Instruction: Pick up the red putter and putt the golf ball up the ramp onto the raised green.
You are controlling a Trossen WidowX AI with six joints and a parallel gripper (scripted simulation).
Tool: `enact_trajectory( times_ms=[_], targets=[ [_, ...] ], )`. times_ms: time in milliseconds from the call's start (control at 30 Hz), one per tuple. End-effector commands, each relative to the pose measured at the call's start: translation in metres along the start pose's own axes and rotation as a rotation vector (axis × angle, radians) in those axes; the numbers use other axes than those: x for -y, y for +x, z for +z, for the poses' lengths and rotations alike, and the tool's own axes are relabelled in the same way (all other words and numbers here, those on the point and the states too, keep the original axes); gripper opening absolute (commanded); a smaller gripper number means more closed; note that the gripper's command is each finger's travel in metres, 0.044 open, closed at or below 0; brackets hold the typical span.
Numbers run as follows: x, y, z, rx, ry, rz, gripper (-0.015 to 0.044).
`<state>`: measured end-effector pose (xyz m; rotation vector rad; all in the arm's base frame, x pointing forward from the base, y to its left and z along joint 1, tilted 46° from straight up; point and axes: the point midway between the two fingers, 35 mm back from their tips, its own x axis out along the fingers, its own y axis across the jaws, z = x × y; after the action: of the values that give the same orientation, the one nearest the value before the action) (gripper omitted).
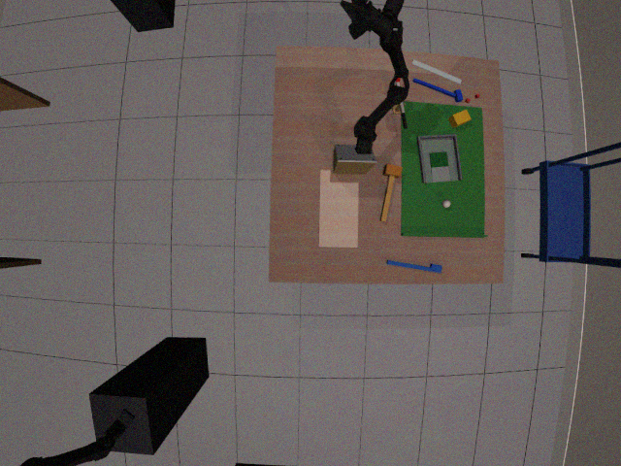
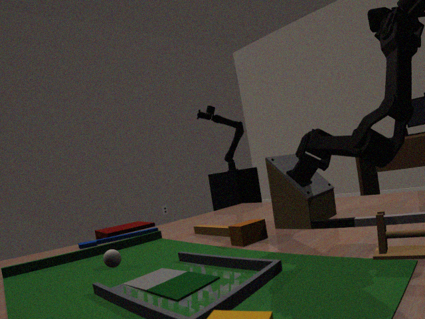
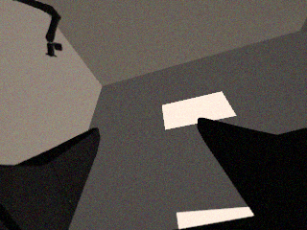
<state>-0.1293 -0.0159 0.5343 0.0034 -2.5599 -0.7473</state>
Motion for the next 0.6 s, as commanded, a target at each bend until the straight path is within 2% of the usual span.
enact_trajectory(
  times_ms=[0,267,567],
  targets=[
    [0.079,0.01,-0.015,-0.167,-0.299,-0.315,0.044],
    [0.178,-0.022,-0.043,-0.56,-0.676,-0.629,0.044],
    [0.254,-0.113,-0.079,-1.209,-0.959,-0.767,0.044]
  ],
)
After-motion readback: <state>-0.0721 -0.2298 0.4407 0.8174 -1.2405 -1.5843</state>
